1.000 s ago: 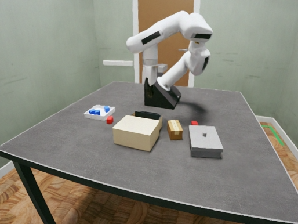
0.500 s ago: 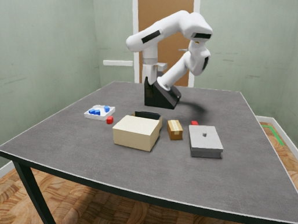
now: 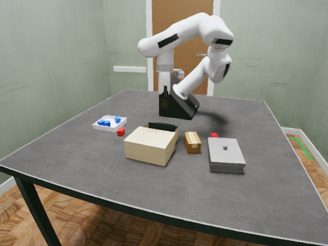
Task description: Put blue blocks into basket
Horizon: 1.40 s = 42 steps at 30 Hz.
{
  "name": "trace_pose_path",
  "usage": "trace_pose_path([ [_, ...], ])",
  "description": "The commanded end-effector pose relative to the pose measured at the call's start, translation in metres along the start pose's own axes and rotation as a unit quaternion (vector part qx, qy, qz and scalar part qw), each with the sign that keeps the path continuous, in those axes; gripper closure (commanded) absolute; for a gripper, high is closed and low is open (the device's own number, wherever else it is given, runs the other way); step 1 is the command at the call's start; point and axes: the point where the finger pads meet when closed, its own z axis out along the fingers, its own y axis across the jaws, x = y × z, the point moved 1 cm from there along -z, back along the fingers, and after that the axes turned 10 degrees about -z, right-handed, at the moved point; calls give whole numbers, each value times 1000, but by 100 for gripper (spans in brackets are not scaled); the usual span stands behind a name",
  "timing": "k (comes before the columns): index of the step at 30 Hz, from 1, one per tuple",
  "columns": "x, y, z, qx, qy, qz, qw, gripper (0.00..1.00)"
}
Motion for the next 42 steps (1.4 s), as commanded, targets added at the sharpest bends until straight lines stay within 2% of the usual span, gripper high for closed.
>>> trace_pose_path([
  [1, -9, 24, -2, -4, 0, -140, 990, 76],
  [6, -15, 41, -1, -3, -3, -255, 967, 76],
  [8, -15, 41, -1, -3, -3, -255, 967, 76],
  [9, -15, 44, -1, -3, -4, -321, 947, 76],
  [13, -17, 49, -1, -2, -4, -385, 923, 76],
  [19, -17, 50, -1, -7, 0, -506, 863, 76],
  [20, -17, 50, -1, -8, 0, -512, 859, 76],
  [42, -17, 50, -1, -8, 0, -512, 859, 76],
])
